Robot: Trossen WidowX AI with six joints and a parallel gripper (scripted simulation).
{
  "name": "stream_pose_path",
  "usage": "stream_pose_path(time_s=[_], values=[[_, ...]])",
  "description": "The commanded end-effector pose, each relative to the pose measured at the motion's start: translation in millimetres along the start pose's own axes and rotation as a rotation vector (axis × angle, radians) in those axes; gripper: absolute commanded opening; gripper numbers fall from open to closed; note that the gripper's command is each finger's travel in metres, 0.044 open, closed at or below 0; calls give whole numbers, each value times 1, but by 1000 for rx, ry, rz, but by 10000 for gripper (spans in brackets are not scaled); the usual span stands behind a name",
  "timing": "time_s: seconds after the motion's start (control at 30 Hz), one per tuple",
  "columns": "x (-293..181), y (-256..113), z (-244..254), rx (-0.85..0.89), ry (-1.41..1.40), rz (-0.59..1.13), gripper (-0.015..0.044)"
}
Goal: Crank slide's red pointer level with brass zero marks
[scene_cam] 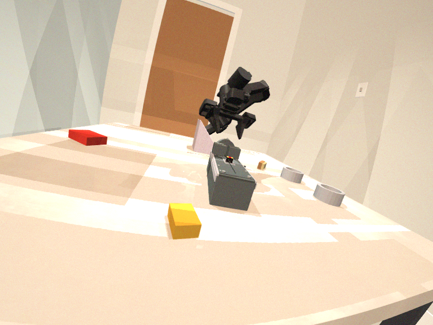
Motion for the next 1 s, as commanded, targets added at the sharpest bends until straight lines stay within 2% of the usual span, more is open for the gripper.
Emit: stream_pose_path(time_s=[0.0, 0.03, 0.6, 0.97], values=[[0, 0, 0, -1, 0, 0, 440], [0, 0, 0, -1, 0, 0, 440], [0, 0, 0, -1, 0, 0, 0], [0, 0, 0, 0, 0, 0, 0]])
Point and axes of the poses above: the point midway between the two fingers, 35 mm back from their tips, its own y axis out along the fingers, its own z axis across the jaws, x = y × z, the point moved 3 cm from there along -y, back along the fingers, and after that the axes turned 4 degrees about -y, right-handed, at the moved point
